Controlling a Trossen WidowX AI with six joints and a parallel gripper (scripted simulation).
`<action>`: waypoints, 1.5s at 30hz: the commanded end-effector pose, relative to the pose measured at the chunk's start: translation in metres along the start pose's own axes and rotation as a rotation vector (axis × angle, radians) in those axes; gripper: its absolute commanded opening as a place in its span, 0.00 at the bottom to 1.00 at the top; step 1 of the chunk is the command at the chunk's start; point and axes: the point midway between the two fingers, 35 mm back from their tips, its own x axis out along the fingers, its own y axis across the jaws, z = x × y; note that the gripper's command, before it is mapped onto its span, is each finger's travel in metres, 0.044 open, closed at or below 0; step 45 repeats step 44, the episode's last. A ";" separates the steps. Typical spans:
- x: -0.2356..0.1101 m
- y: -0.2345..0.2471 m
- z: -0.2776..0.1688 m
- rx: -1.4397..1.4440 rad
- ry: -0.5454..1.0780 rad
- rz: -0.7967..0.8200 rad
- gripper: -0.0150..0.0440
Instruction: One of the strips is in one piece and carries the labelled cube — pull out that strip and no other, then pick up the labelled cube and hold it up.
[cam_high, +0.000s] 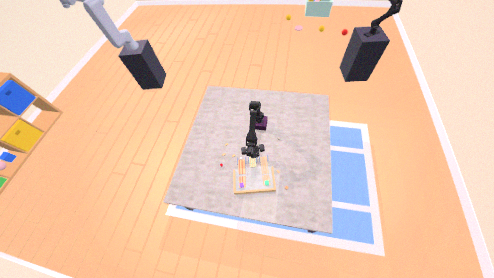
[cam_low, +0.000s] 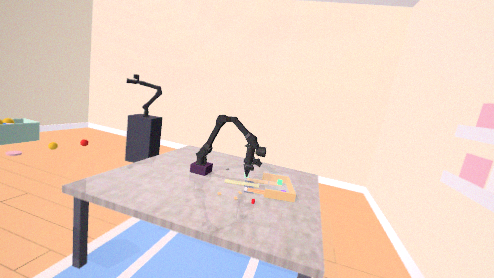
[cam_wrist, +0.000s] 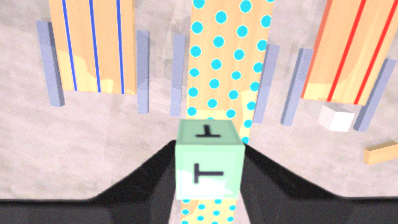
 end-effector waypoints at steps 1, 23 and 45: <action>0.000 0.004 -0.013 0.007 -0.001 -0.003 0.25; -0.034 0.013 -0.043 0.007 0.001 -0.003 0.25; -0.034 0.013 -0.043 0.007 0.001 -0.003 0.25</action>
